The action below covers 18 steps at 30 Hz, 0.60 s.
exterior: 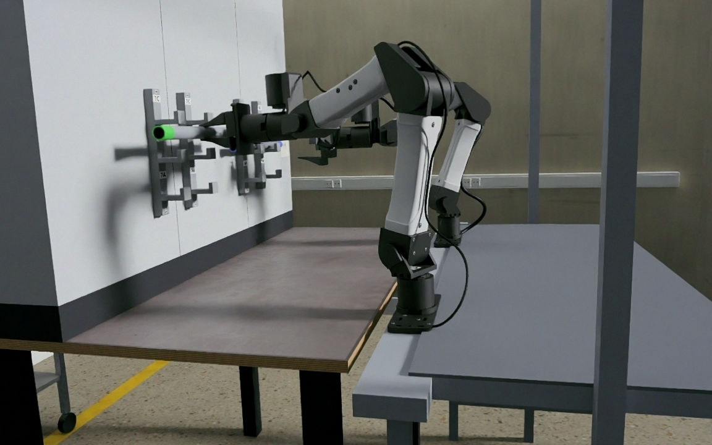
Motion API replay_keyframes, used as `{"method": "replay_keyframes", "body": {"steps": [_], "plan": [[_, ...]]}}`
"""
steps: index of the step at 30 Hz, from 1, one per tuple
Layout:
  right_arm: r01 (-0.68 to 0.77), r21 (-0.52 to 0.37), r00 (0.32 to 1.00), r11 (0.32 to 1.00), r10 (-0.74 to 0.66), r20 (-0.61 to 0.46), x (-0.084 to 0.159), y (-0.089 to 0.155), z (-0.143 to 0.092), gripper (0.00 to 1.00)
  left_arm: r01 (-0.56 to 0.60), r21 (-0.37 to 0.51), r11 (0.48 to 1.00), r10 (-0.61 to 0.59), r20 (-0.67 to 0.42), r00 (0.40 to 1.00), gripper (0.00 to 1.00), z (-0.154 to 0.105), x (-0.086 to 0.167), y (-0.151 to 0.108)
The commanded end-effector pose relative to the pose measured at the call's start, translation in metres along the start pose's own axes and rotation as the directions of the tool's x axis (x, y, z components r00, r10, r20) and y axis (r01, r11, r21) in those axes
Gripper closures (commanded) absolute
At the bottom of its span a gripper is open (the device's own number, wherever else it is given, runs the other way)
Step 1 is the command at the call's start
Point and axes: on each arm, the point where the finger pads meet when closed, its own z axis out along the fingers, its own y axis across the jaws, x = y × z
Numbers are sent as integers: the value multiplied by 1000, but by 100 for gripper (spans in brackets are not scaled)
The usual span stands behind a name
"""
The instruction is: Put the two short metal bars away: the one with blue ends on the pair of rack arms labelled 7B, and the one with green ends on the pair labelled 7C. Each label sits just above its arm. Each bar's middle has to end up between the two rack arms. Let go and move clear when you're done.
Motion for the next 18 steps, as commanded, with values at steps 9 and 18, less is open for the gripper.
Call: {"method": "replay_keyframes", "body": {"steps": [9,18], "plan": [[4,9,1000,1000,-4,-7,-1,3,0,0,13,-41,999,-14,-7,1000,100,-12,4,7],[4,9,1000,1000,-4,-7,-1,3,0,0,13,-41,999,-14,-7,1000,100,-13,3,8]]}}
